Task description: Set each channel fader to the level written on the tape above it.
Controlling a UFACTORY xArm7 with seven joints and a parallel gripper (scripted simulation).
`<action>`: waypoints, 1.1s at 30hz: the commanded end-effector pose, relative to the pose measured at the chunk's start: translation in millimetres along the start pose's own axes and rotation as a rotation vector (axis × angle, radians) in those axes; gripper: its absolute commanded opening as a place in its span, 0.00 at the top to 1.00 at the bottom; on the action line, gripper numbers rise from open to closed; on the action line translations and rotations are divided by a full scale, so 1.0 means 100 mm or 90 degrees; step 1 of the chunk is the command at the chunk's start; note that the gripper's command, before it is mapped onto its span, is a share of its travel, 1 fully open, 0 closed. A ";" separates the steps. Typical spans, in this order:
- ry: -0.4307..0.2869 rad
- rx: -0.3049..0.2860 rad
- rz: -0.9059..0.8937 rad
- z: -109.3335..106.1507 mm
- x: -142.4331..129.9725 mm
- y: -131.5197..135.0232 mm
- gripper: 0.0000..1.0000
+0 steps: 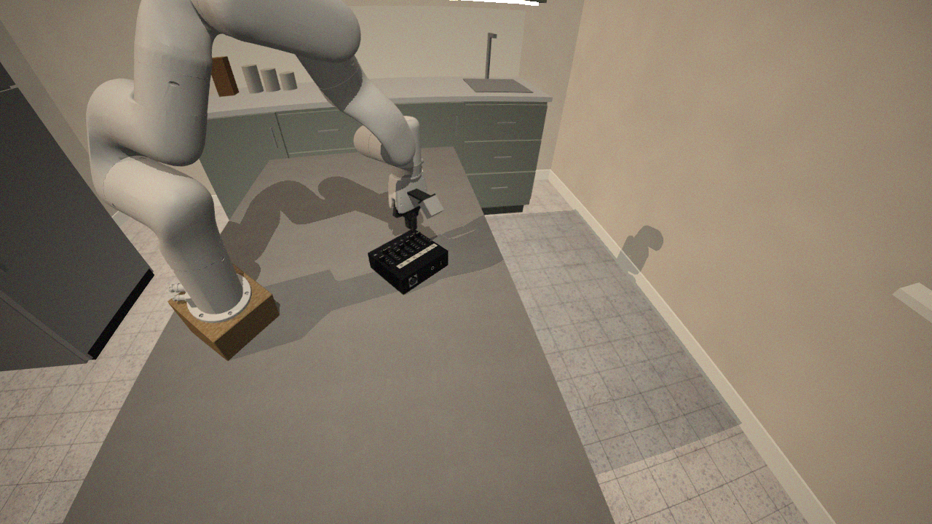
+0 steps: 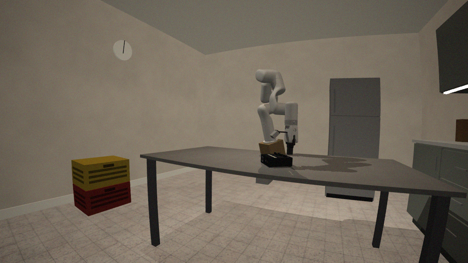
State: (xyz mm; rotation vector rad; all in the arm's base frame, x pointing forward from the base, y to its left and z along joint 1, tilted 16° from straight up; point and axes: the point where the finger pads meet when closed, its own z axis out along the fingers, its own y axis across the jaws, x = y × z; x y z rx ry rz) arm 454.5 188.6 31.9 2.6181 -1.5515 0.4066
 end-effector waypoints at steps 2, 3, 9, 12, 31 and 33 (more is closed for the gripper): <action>-0.001 0.003 0.000 -0.01 0.00 -0.02 1.00; -0.001 0.003 0.000 -0.01 0.00 -0.02 1.00; -0.001 0.003 0.000 -0.01 0.00 -0.02 1.00; -0.001 0.003 0.000 -0.01 0.00 -0.02 1.00; 0.000 0.003 0.000 0.03 0.00 -0.02 1.00; 0.000 0.003 0.000 0.05 0.00 -0.02 1.00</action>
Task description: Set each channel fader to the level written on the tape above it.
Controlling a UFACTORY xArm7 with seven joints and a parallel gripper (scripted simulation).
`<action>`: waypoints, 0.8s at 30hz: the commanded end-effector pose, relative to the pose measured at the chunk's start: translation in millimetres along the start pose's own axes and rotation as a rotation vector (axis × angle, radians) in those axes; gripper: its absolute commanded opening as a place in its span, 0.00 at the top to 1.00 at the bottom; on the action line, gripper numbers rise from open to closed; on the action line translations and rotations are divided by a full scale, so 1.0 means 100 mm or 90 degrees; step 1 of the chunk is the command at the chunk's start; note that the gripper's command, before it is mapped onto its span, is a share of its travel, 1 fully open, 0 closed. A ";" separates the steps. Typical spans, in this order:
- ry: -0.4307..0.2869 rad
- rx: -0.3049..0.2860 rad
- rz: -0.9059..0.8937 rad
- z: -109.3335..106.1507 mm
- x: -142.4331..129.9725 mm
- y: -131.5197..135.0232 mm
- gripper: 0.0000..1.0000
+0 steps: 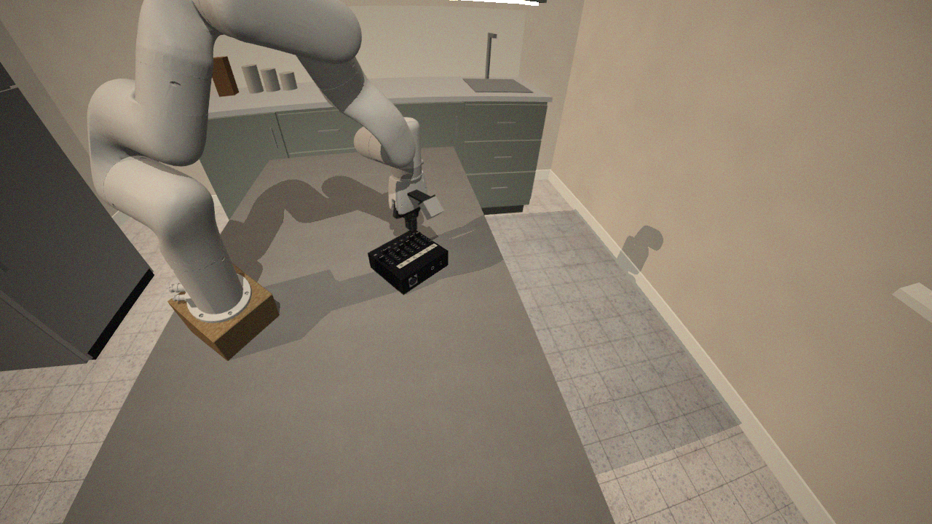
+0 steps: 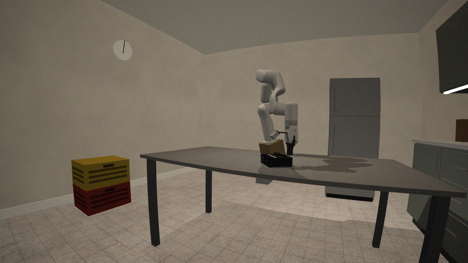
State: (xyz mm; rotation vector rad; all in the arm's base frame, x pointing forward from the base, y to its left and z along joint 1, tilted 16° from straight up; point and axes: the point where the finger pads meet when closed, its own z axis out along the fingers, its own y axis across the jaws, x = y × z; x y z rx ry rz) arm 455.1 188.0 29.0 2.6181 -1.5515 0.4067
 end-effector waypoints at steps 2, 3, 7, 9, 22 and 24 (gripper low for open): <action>-0.001 0.003 0.000 0.03 0.00 -0.02 1.00; -0.001 0.003 0.000 0.04 0.00 -0.02 1.00; -0.001 0.003 0.000 0.05 0.00 -0.02 1.00; -0.001 0.003 0.000 0.06 0.00 -0.02 1.00; -0.001 0.003 0.000 0.08 0.00 -0.02 1.00; -0.001 0.003 0.000 0.08 0.00 -0.02 1.00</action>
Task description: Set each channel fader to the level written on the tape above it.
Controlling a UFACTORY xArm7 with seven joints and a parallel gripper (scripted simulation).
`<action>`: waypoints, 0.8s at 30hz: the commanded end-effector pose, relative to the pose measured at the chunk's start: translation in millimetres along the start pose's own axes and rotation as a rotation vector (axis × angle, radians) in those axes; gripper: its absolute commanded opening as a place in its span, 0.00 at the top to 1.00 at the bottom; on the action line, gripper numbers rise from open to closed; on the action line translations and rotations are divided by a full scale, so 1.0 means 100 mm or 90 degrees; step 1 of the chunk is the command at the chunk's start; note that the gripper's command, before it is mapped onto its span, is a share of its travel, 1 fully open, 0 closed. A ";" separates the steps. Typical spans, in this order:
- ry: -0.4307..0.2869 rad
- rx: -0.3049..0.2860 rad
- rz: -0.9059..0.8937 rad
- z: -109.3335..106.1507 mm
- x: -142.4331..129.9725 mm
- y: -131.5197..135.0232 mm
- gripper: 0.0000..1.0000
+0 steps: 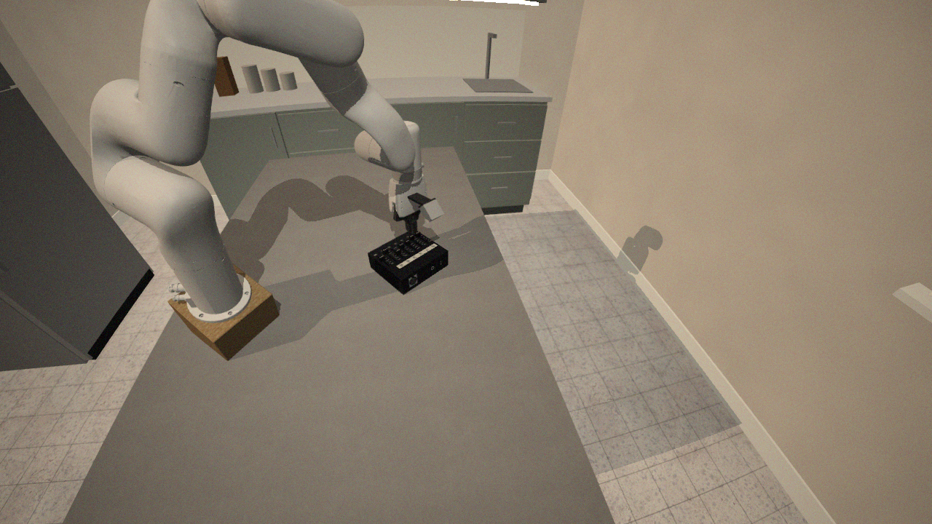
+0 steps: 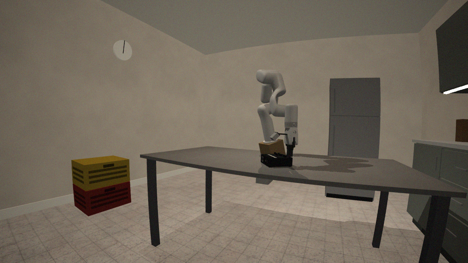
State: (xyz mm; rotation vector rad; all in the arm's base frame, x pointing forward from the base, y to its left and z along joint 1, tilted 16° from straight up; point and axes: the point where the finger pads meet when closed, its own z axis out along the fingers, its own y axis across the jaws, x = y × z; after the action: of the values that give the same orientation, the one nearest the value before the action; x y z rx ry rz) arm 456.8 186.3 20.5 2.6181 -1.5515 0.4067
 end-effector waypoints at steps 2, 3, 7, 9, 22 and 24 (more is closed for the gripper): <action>0.000 0.003 0.000 -0.01 0.00 -0.02 1.00; 0.000 0.003 0.000 -0.01 0.00 -0.02 1.00; 0.000 0.003 0.000 -0.01 0.00 -0.02 1.00; 0.000 0.003 0.000 -0.01 0.00 -0.02 1.00; 0.000 0.003 0.000 -0.01 0.03 -0.02 1.00; 0.000 0.003 0.000 -0.01 0.03 -0.02 1.00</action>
State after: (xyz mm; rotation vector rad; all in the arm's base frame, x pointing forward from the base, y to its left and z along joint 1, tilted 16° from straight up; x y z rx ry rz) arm 457.8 184.5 21.0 2.6181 -1.5514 0.4066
